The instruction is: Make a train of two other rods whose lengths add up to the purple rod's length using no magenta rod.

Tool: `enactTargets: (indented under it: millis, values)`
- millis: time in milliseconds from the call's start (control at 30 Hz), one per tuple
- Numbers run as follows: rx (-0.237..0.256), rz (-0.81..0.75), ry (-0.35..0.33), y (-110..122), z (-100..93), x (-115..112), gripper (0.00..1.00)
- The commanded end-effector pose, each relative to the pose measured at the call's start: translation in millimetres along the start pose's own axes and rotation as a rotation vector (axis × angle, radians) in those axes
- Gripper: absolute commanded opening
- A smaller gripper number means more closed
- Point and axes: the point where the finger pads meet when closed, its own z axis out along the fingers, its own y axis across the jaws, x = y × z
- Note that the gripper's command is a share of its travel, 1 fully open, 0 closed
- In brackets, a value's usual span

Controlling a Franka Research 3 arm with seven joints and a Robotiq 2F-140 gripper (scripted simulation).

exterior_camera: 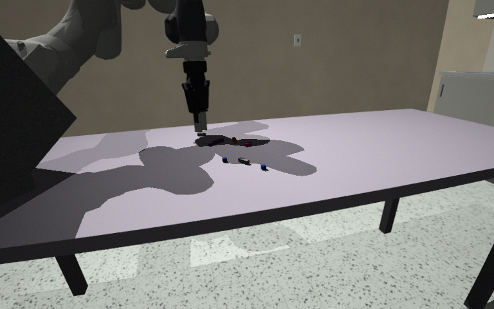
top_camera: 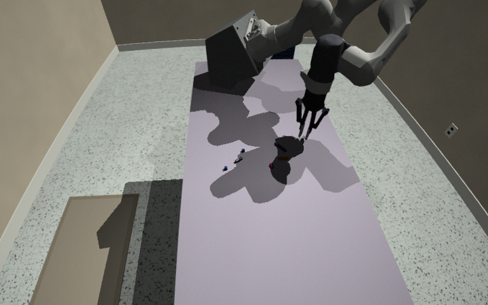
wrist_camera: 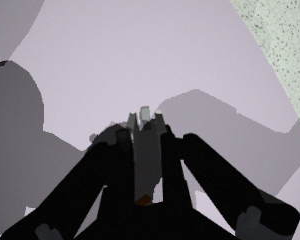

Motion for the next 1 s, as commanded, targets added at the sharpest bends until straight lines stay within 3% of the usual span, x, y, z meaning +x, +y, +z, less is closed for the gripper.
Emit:
enactTargets:
  millis: [0, 967]
  values:
    - [0.0, -0.005, -0.002, 0, 0.7, -1, 0.15]
    - [0.0, -0.005, -0.002, 0, 17.2, -1, 0.15]
